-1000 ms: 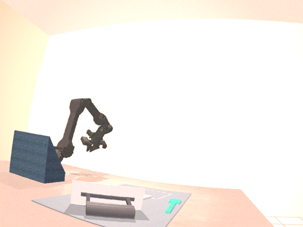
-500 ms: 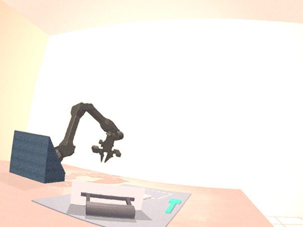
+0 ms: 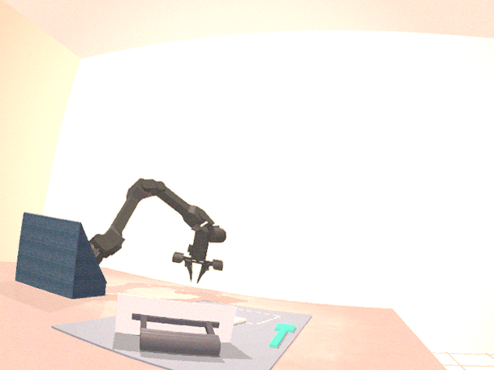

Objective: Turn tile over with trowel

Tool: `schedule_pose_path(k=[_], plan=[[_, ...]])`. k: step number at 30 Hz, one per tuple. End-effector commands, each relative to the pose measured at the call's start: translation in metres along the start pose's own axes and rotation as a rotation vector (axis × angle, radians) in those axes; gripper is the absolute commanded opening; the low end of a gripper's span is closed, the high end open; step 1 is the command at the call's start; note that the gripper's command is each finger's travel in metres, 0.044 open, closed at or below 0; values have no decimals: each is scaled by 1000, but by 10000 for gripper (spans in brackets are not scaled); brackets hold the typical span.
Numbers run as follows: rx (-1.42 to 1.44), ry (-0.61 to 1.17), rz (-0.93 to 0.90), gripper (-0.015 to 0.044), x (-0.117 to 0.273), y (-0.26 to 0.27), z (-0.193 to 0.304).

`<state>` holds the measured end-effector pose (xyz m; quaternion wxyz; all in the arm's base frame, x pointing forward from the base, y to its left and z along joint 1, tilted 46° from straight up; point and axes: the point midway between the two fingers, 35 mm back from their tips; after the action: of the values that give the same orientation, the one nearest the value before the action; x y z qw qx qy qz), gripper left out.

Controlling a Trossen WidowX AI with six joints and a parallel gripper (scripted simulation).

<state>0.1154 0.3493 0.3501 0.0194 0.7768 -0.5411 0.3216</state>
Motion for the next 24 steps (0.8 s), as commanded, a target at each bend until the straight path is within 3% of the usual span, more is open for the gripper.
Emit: schedule_pose_path(k=[1, 24], plan=[[-101, 54, 35, 100, 1, -23, 25], [-781, 319, 232, 100, 47, -126, 234]])
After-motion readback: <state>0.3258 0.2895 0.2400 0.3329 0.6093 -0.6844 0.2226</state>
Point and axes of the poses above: the point midway between the two fingers, 35 mm back from their tips, its own x axis back along the fingers, its own y axis across the jaws, z = x × y, and after that the axes turned 6 degrees about x, right-handed
